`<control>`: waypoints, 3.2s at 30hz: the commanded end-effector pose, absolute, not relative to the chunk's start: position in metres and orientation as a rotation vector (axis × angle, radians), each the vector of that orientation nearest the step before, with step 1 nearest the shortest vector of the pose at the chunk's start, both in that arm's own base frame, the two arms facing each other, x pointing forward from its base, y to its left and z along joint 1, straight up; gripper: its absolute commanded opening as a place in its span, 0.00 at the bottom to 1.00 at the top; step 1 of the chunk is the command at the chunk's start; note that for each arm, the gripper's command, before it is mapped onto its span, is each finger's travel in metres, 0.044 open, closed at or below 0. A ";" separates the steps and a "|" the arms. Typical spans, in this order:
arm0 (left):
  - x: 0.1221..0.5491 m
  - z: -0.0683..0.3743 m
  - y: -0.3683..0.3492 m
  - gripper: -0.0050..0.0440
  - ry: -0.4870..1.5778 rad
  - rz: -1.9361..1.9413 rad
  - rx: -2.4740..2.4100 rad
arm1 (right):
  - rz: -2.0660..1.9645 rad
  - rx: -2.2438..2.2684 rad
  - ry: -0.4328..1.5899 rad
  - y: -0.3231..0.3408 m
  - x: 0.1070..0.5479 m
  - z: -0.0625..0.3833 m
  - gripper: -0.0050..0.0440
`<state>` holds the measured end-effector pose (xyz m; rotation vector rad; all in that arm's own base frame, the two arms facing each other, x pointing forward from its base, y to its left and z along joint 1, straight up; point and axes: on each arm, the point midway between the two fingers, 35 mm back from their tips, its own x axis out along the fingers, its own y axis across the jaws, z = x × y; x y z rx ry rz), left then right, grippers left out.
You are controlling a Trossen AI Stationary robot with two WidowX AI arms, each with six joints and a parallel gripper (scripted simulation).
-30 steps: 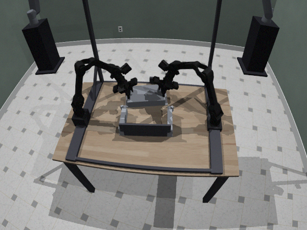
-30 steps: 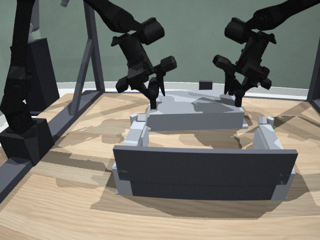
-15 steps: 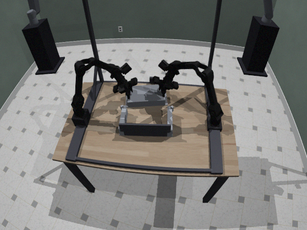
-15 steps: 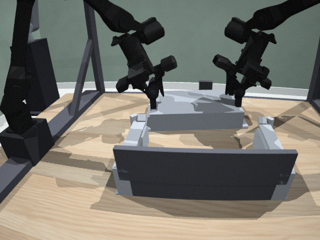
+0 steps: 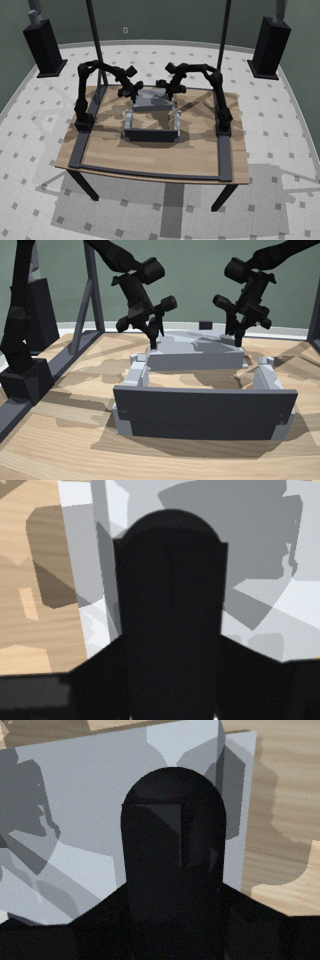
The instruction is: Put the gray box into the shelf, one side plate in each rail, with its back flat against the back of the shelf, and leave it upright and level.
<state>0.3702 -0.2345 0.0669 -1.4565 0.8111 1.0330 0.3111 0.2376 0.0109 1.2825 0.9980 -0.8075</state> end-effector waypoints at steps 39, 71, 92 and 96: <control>0.356 0.142 -0.209 0.33 0.823 0.965 -1.503 | -0.764 1.356 0.975 0.223 0.328 0.087 0.32; 0.347 0.147 -0.151 0.33 0.866 0.897 -1.445 | -0.829 1.399 0.918 0.183 0.335 0.094 0.32; 0.345 0.145 -0.121 0.33 0.865 0.897 -1.443 | -0.830 1.397 0.915 0.151 0.337 0.093 0.32; 0.345 0.145 -0.113 0.33 0.864 0.897 -1.442 | -0.830 1.397 0.915 0.143 0.337 0.092 0.32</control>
